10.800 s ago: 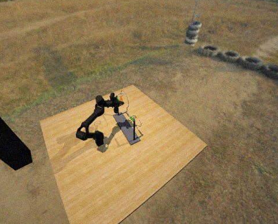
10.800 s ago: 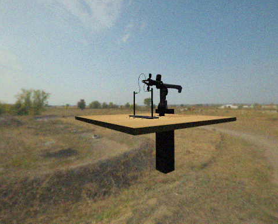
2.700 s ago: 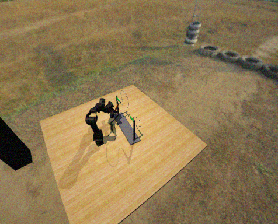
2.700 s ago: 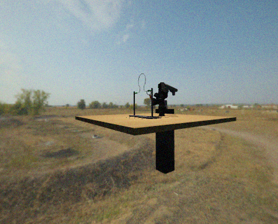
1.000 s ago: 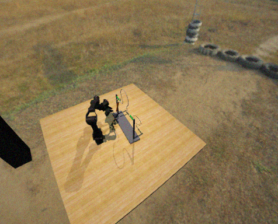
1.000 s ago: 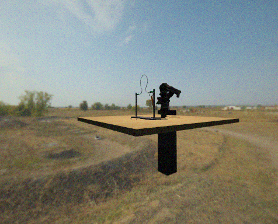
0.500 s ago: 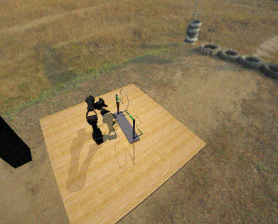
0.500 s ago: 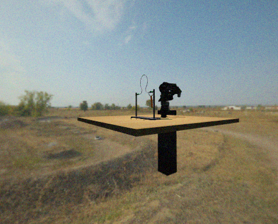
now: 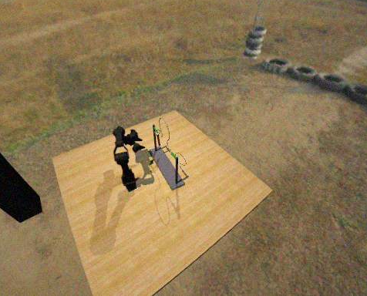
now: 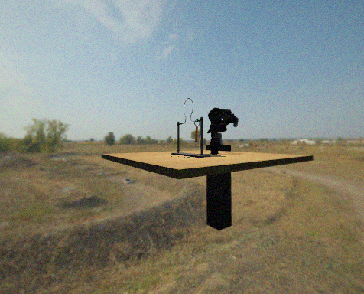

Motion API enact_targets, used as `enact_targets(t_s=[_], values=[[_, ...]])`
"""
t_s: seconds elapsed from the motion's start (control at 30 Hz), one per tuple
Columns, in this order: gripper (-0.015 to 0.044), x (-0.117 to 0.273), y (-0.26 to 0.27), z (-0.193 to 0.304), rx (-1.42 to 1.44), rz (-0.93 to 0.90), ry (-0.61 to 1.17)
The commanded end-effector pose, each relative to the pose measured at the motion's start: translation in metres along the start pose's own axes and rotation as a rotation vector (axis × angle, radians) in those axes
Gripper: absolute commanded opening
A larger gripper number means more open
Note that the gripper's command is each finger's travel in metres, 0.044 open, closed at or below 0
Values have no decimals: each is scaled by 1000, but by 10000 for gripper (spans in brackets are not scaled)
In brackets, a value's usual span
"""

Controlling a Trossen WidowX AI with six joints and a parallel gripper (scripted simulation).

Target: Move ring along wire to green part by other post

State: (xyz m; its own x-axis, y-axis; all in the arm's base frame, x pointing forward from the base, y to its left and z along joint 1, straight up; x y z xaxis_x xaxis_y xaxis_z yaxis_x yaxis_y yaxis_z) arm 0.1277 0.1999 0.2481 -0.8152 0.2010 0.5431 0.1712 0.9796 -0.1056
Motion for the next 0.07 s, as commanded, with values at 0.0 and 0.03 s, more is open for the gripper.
enact_targets(t_s=[0.0, 0.03], values=[[440, 0, 0, 0, -3, 3, -4], [440, 0, 0, 0, -3, 3, -4]])
Point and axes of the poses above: the point midway between the two fingers, 35 mm back from their tips, its own x axis back along the fingers, its own y axis across the jaws, z = x × y, the point moved 8 cm from there along x, back along the fingers, and after that the axes turned 5 degrees about x, right-handed, at the moved point
